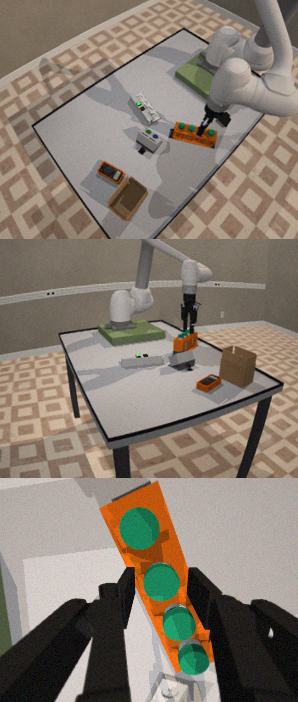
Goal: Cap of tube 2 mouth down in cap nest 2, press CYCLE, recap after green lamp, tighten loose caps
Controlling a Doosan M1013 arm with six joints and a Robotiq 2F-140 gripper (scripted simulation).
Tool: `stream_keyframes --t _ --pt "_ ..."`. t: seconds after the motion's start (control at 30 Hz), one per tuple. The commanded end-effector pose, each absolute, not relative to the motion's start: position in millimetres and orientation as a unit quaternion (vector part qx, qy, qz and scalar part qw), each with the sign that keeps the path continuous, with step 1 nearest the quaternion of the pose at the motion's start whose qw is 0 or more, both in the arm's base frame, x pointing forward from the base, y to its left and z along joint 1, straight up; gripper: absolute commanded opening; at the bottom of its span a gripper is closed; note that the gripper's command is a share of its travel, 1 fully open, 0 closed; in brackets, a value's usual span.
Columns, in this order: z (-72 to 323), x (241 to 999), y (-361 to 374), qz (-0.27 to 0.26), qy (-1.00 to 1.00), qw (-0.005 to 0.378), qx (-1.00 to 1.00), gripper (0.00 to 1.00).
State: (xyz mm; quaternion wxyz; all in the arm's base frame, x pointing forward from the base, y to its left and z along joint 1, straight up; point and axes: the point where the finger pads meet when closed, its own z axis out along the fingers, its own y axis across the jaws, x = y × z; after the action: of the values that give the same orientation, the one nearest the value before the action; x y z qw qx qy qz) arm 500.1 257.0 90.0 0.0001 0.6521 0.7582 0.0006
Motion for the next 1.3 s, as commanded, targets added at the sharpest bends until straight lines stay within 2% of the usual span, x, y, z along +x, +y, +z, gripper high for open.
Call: stream_keyframes --t 0.0,0.37,0.87,1.2,1.23,1.27 --pt "90.7 500.5 257.2 0.001 0.758 0.0 0.652 0.41" --pt "91.6 500.4 257.3 0.001 0.819 0.0 0.573 0.41" --pt "91.6 500.4 257.3 0.001 0.952 0.001 0.305 0.41" --pt "91.6 500.3 257.2 0.001 0.968 0.001 0.25 0.41" --pt "91.6 500.3 257.3 0.001 0.968 0.001 0.25 0.3" --pt "91.6 500.3 257.3 0.001 0.968 0.001 0.25 0.3"
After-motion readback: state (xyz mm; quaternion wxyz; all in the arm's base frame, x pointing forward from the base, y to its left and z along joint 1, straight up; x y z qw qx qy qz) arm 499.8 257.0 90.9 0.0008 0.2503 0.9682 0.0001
